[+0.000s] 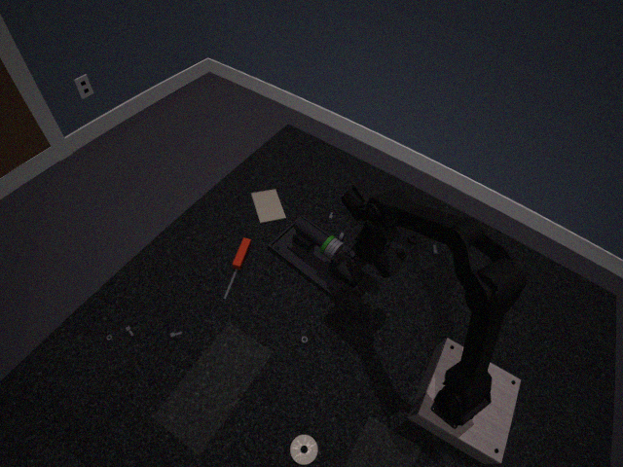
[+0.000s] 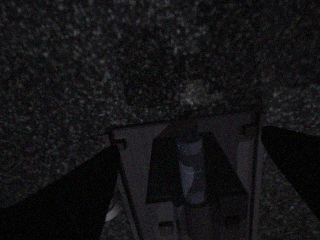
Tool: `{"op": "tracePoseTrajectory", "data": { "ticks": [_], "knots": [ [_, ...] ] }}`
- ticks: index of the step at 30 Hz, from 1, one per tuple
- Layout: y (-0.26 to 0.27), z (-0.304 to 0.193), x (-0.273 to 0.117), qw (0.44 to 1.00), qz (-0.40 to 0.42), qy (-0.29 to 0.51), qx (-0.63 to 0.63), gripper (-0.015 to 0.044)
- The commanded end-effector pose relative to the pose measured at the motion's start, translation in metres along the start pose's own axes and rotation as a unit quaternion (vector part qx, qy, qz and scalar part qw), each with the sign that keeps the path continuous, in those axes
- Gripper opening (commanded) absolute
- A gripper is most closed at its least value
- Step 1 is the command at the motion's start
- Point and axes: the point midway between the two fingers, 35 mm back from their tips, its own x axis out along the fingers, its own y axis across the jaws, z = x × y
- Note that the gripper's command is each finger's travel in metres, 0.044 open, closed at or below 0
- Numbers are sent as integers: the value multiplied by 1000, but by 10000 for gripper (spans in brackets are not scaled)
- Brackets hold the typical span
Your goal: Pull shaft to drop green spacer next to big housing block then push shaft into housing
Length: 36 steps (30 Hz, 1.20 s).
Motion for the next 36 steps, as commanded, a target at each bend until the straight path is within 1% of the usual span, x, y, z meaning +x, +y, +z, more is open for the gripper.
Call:
{"op": "tracePoseTrajectory", "data": {
  "ticks": [1, 12, 24, 36],
  "knots": [
    [1, 0, 1, 1000, 1, -1, 1, 440],
    [1, 0, 3, 1000, 1, -1, 1, 440],
    [0, 0, 19, 1000, 1, -1, 1, 440],
    [0, 0, 19, 1000, 1, -1, 1, 440]
  ]
}}
